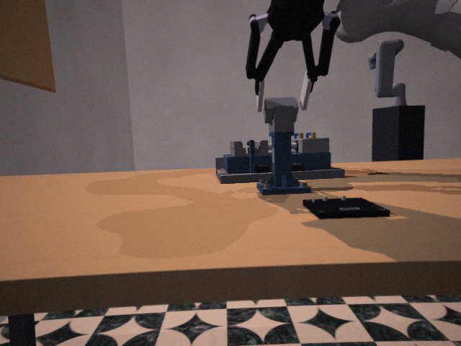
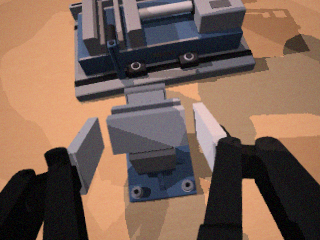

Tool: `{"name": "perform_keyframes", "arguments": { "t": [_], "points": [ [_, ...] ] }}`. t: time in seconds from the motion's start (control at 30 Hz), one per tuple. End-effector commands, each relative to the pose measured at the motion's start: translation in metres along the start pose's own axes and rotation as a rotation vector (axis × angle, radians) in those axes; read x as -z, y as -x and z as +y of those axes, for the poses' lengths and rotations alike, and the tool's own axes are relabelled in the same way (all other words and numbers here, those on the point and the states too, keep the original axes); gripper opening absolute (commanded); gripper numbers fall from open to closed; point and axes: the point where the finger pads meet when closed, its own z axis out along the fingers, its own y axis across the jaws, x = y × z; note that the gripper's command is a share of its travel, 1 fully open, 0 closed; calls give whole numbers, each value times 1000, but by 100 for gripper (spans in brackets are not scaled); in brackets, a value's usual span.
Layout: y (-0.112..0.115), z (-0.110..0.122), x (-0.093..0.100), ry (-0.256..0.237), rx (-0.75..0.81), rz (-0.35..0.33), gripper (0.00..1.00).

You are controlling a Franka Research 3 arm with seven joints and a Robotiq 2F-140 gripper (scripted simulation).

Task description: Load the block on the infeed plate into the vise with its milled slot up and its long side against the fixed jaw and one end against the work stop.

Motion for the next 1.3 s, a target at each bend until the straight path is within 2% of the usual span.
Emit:
{"name": "perform_keyframes", "arguments": {
  "t": [0.0, 1.27],
  "points": [
    [-1, 1, 1, 0, -2, 4, 51],
    [-1, 1, 29, 0, -2, 4, 51]
  ]
}}
